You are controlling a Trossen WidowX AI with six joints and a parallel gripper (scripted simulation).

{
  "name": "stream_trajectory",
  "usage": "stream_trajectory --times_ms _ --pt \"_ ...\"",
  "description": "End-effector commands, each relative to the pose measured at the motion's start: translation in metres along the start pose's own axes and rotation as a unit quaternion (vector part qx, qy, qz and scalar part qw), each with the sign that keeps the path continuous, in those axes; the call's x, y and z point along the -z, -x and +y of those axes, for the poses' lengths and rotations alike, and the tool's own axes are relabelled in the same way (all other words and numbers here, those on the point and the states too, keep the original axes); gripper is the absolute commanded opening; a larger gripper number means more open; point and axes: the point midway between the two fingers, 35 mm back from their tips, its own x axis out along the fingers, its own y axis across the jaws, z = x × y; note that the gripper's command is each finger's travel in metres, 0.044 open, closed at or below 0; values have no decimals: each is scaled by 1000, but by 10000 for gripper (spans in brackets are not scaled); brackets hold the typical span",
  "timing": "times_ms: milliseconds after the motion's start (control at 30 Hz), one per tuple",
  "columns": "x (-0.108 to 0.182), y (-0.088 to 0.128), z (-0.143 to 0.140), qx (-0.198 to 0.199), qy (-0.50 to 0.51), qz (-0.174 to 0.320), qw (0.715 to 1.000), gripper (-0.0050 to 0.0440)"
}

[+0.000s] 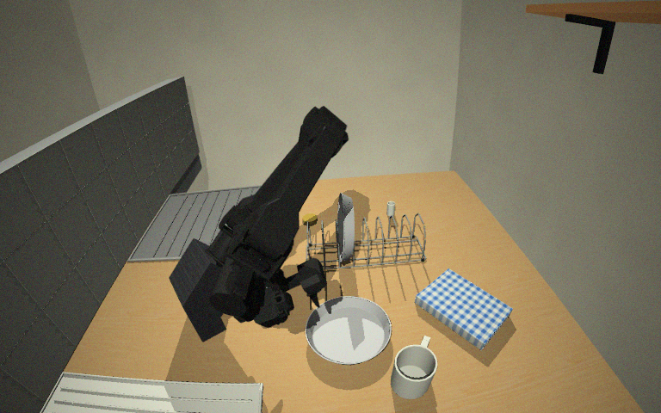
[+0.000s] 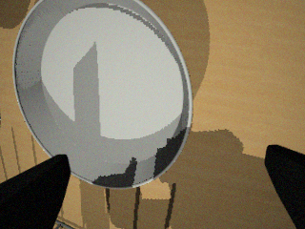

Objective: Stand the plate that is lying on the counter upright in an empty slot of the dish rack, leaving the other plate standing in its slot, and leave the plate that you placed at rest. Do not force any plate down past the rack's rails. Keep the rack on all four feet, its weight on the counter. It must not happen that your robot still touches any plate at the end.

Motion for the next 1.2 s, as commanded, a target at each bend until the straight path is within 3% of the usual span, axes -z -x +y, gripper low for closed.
stream_trajectory --times_ms 0,33,100,567,1167 --pt "2 1 0 -12 -12 -1 1000 440" --pt "2 1 0 -12 -12 -1 1000 416" --pt "2 1 0 -12 -12 -1 1000 416" --pt "-1 -17 -12 -4 -13 -7 1000 80" --pt "-1 -41 -21 -5 -13 -7 1000 74"
